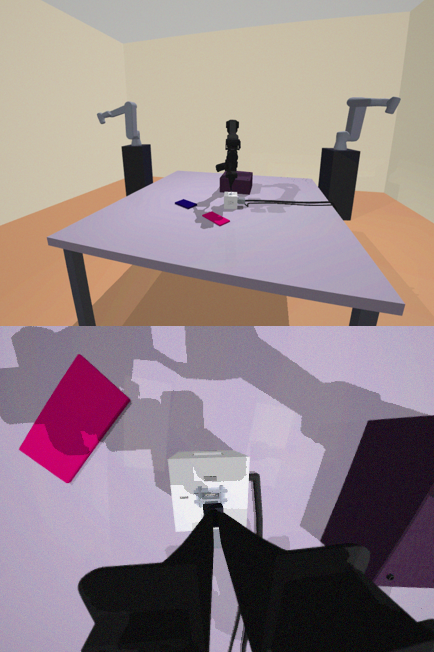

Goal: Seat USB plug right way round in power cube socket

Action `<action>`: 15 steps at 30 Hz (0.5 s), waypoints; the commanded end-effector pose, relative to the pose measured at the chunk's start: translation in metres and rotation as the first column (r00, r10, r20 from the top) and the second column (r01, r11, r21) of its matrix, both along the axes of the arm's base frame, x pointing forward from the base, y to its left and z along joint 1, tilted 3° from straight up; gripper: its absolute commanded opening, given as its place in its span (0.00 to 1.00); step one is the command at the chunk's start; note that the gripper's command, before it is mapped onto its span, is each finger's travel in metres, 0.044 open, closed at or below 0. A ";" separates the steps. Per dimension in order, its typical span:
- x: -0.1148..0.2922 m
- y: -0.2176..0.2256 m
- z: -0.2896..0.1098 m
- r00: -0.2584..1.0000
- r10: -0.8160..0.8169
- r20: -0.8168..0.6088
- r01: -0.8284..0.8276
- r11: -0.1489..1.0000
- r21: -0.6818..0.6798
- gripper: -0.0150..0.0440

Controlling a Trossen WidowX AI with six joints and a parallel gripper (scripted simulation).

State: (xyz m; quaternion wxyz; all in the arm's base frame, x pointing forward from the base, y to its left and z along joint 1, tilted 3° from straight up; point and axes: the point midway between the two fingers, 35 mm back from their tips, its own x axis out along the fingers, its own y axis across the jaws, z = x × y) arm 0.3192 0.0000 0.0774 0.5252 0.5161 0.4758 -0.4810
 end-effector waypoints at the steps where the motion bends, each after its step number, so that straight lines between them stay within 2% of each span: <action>1: 0.000 -0.001 -0.001 1.000 -0.006 -0.001 0.006 1.000 -0.006 0.25; 15: 0.000 -0.002 -0.003 1.000 -0.011 -0.001 0.011 1.000 -0.012 0.25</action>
